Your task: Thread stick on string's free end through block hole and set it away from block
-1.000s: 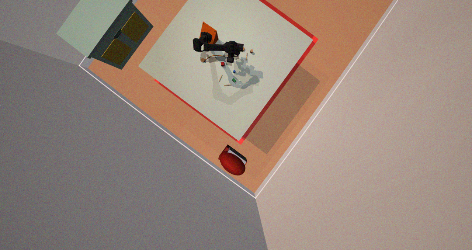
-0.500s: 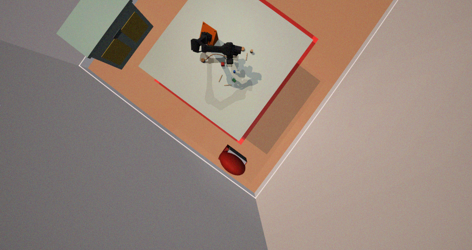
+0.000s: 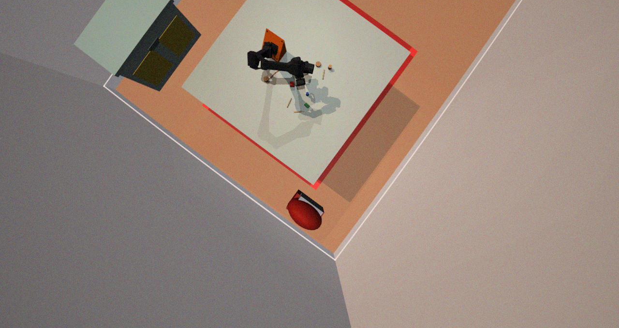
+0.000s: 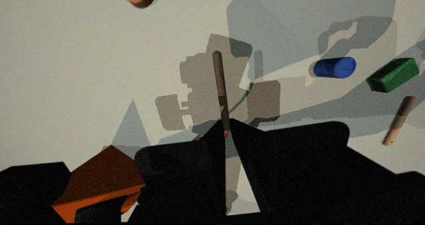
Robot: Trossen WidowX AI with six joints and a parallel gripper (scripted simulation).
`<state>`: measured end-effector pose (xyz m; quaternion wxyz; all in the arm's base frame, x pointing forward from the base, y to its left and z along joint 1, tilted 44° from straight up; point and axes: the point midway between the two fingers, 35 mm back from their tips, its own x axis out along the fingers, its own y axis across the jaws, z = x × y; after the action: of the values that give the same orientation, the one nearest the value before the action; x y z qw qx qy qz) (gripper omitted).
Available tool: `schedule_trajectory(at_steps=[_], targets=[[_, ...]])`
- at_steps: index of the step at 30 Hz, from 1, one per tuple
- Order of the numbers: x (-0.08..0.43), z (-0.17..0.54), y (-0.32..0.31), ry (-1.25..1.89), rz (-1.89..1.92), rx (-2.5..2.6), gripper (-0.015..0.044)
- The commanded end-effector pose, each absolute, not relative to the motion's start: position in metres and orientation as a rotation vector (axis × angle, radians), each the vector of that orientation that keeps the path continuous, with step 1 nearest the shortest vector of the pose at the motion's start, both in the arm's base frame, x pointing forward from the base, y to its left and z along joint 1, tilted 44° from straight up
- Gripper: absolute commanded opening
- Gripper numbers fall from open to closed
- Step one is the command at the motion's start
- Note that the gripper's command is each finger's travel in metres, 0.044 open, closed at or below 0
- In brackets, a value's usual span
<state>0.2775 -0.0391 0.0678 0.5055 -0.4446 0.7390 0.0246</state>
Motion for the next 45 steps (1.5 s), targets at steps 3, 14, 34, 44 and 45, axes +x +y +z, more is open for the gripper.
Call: schedule_trajectory(at_steps=[3, 14, 34, 44, 45], targets=[[0.272, 0.072, -0.042, 1.797, 0.136, -1.101, 0.0000], [0.263, 0.080, -0.051, 1.815, 0.271, -1.168, 0.0000], [0.247, 0.095, -0.066, 1.822, 0.505, -1.286, 0.0000], [0.238, 0.101, -0.073, 1.817, 0.629, -1.345, 0.0000], [0.237, 0.102, -0.074, 1.816, 0.642, -1.351, 0.0000]])
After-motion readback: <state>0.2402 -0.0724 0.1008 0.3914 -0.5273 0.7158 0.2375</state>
